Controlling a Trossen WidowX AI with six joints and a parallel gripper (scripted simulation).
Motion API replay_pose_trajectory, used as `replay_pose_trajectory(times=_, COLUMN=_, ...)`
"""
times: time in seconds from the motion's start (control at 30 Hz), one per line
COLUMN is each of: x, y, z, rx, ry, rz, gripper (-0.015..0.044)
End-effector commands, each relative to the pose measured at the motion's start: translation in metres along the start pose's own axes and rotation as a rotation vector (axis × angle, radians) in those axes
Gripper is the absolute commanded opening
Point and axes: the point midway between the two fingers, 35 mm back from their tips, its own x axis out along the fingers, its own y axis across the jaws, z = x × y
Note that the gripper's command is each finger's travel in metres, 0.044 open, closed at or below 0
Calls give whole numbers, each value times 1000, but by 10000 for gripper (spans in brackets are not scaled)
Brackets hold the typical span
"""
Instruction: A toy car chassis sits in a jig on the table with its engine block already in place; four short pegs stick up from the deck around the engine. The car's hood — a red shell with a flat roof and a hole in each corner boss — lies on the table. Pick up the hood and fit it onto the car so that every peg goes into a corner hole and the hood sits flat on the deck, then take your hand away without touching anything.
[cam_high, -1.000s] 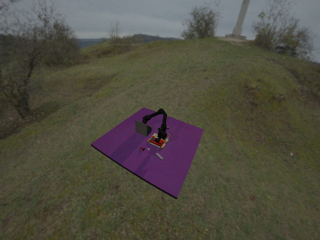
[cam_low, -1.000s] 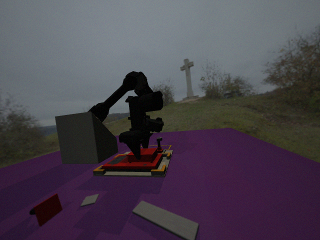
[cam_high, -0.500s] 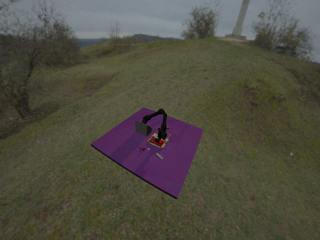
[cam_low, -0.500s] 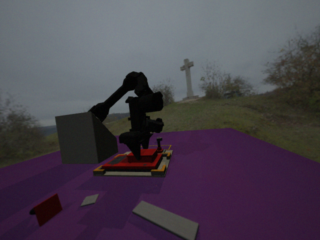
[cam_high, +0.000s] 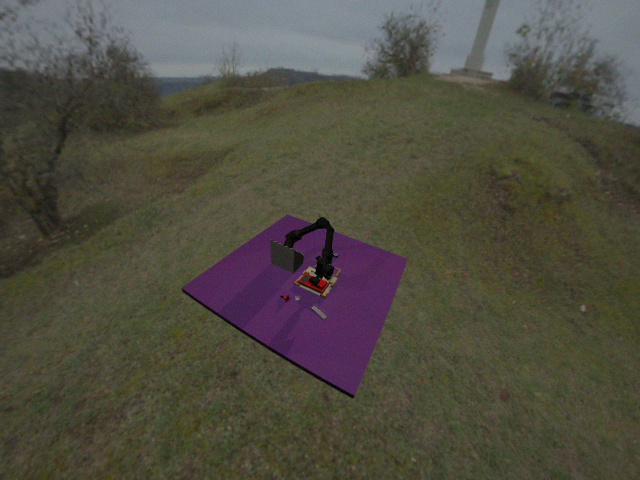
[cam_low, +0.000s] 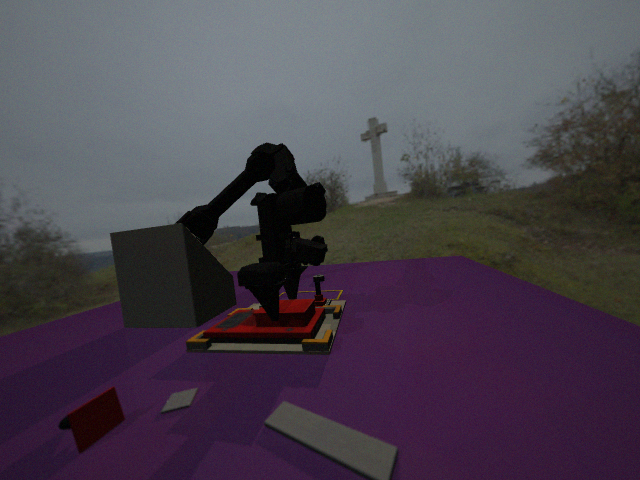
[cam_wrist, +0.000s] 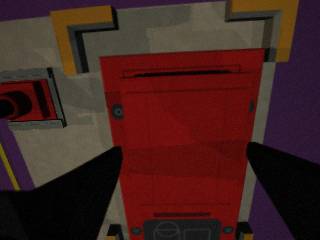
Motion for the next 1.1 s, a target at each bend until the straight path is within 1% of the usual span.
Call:
replay_pose_trajectory(times=0.0, x=-14, y=-1, z=1, rx=-2, ry=-3, rz=-3, gripper=440)
replay_pose_trajectory(times=0.13, x=-60, y=-1, z=1, rx=-2, ry=-6, rz=-4, gripper=440)
replay_pose_trajectory(times=0.2, x=-71, y=-1, z=0, rx=-2, ry=-7, rz=-4, gripper=440)
replay_pose_trajectory(times=1.07, x=-71, y=-1, z=0, rx=-2, ry=-7, rz=-4, gripper=440)
